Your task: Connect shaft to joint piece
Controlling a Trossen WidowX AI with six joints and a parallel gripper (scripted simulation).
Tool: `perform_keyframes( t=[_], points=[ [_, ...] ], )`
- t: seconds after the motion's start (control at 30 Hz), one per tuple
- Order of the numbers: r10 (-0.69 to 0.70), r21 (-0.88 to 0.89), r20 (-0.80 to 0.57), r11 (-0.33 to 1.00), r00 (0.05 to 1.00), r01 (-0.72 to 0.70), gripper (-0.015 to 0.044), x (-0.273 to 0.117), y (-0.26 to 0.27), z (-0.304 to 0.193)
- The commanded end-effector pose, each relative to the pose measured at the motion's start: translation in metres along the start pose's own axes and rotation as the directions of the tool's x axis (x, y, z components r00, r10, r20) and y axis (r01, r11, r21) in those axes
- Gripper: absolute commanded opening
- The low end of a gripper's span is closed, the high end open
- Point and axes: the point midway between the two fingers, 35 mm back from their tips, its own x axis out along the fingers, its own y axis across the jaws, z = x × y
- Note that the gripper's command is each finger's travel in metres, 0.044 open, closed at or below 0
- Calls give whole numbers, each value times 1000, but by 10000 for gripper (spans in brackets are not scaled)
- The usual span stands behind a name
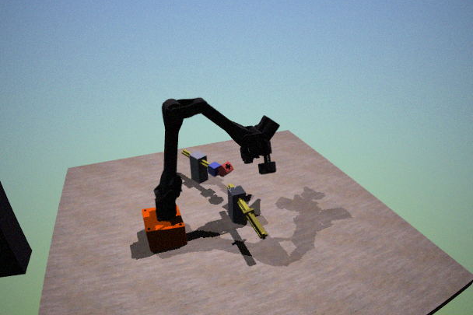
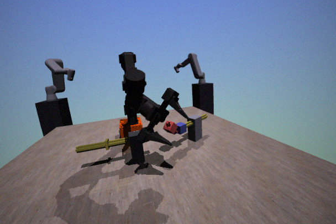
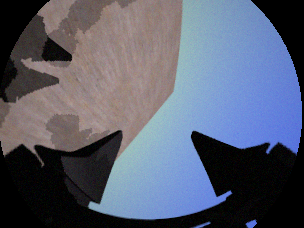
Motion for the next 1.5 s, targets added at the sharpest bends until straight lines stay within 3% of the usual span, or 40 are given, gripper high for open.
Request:
perform_keyframes(
  t=[0.0,0.67,1.47],
  points=[
    [72,76,15,994,997,-73,440,2,-1,5],
    [491,349,112,794,864,-497,440,-18,5,42],
    [868,413,118,399,483,-819,440,-104,-4,78]
  ],
)
